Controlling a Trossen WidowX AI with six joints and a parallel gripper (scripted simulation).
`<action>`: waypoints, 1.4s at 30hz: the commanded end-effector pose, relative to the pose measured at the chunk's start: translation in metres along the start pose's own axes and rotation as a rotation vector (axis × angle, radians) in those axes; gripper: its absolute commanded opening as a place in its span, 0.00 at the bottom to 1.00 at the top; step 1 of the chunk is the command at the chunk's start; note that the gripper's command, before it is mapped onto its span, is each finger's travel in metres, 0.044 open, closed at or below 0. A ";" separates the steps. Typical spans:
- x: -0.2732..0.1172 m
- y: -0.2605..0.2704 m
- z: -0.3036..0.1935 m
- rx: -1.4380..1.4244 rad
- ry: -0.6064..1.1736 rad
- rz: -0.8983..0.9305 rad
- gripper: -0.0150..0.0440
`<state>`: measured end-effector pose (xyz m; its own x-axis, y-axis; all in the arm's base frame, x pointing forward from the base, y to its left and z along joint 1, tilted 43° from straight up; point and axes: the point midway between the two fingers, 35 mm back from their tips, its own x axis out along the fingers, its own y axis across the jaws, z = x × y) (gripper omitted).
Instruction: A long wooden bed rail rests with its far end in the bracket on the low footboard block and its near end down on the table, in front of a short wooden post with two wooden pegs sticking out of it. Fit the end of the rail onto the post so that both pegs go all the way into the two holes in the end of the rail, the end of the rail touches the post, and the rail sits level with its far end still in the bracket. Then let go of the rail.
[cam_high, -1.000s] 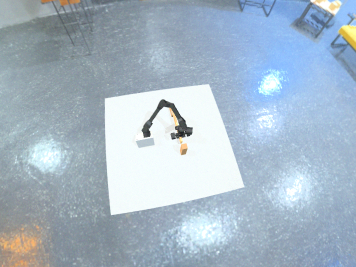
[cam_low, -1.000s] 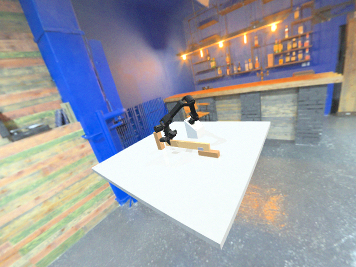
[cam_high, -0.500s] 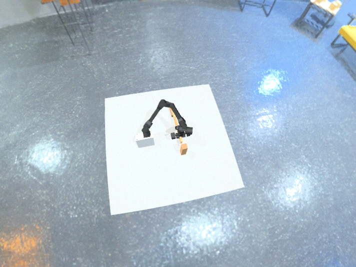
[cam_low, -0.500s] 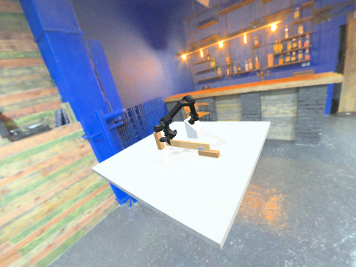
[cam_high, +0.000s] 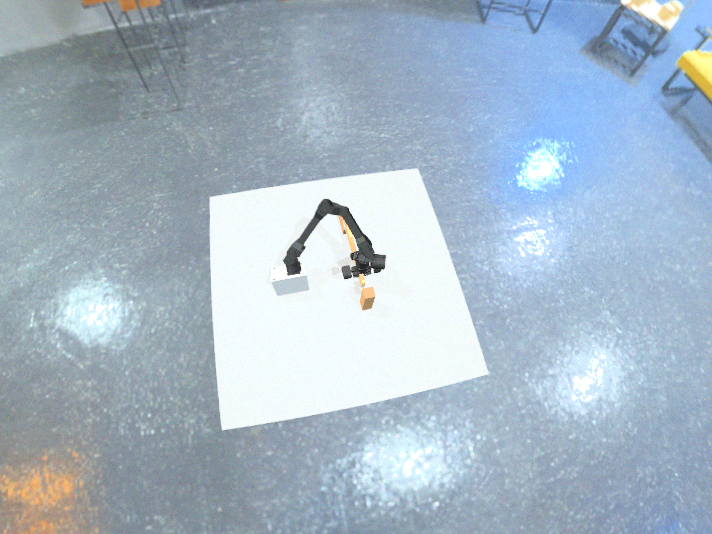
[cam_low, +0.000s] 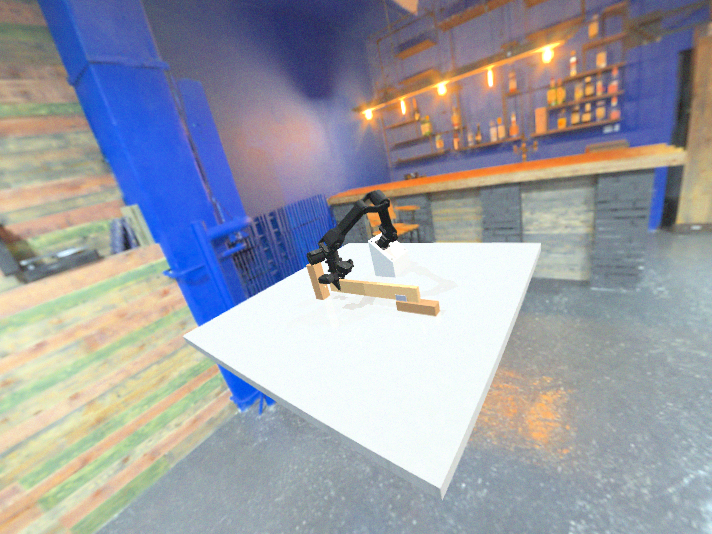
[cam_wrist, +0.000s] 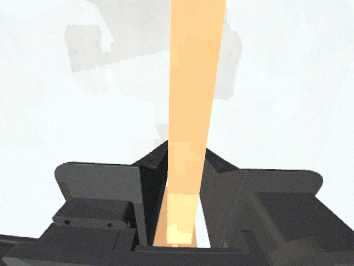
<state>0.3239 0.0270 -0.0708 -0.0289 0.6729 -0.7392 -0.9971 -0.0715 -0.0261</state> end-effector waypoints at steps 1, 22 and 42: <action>-0.001 0.000 -0.003 0.003 0.000 -0.004 0.25; 0.001 0.002 -0.009 0.003 0.000 -0.004 0.25; -0.001 0.002 -0.015 0.002 0.000 -0.004 0.25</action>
<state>0.3232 0.0182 -0.0799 -0.0291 0.6728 -0.7393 -0.9971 -0.0712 -0.0256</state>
